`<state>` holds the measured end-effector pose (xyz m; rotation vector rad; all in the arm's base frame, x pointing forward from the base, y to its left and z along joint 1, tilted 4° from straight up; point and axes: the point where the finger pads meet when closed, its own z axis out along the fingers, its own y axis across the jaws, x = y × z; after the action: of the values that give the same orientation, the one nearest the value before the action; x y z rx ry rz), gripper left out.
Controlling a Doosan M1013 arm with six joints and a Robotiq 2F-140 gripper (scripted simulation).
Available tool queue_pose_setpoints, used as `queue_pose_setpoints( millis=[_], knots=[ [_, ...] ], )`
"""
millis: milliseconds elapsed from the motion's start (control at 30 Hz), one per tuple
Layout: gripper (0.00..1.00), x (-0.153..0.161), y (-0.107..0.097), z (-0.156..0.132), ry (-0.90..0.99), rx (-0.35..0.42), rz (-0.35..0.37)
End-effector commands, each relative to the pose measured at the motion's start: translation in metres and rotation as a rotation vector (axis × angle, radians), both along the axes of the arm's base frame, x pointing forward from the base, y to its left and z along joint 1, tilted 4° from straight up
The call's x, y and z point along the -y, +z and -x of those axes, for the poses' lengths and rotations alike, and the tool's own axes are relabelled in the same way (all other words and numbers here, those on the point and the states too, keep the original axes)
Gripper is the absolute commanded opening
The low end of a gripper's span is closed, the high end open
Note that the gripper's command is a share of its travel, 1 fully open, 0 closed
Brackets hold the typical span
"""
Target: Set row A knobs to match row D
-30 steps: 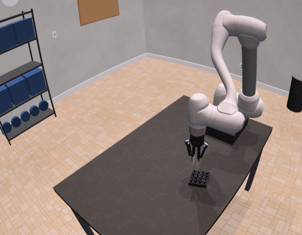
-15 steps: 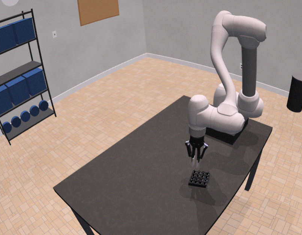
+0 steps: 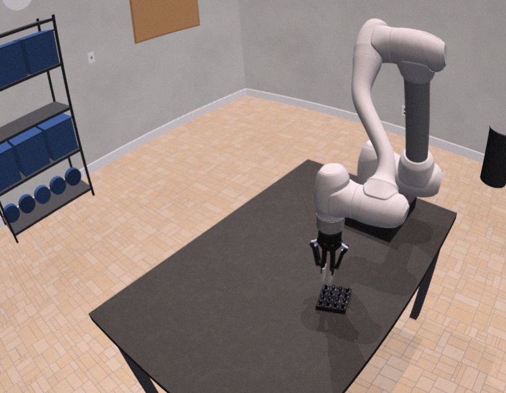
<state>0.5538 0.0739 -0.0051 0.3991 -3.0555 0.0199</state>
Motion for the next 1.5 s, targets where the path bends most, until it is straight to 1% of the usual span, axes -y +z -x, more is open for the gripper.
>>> queue_pose_setpoints(
  millis=[0,600,1467],
  knots=[
    [0.12,0.0,-0.003,0.0,0.0,0.0,0.0],
    [0.12,0.0,-0.018,0.001,0.0,0.0,0.0],
    [0.12,0.001,-0.02,0.001,0.0,0.0,0.0]
  ],
)
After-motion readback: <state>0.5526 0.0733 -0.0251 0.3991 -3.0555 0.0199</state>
